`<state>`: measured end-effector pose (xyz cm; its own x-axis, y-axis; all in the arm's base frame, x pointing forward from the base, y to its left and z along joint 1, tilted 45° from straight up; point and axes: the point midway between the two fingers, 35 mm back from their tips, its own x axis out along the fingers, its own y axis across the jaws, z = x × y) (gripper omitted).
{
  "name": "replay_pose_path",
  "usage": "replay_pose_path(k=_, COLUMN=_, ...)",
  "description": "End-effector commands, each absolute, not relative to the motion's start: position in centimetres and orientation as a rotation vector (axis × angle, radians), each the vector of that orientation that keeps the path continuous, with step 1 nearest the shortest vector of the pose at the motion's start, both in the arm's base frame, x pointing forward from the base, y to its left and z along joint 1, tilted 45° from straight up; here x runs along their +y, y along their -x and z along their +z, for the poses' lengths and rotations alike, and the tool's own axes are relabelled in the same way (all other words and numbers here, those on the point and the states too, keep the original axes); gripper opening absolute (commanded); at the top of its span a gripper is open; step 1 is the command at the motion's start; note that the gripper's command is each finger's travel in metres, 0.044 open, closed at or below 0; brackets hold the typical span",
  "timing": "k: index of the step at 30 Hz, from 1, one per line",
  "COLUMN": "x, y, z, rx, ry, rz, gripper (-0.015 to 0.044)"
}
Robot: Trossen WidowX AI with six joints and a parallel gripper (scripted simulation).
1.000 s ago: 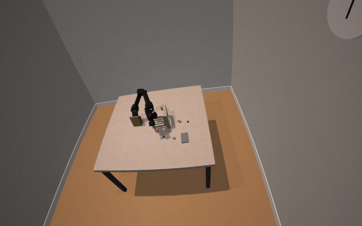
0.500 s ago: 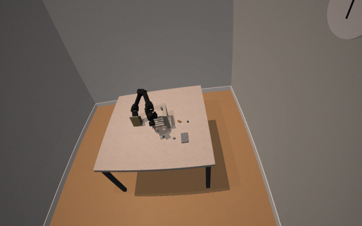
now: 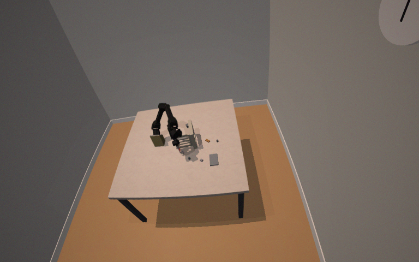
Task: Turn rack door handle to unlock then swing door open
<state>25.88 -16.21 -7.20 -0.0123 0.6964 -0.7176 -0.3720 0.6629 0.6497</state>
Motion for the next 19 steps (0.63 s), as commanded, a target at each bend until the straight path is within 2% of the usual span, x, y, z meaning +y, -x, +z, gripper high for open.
replay_pose_path(k=1, x=-16.8, y=-26.0, z=-6.8, rx=1.337, ry=-0.294, rz=0.867, gripper=0.0294)
replay_pose_path(k=19, x=-18.6, y=-26.1, z=-5.0, rx=1.338, ry=-0.294, rz=0.865, gripper=0.0294)
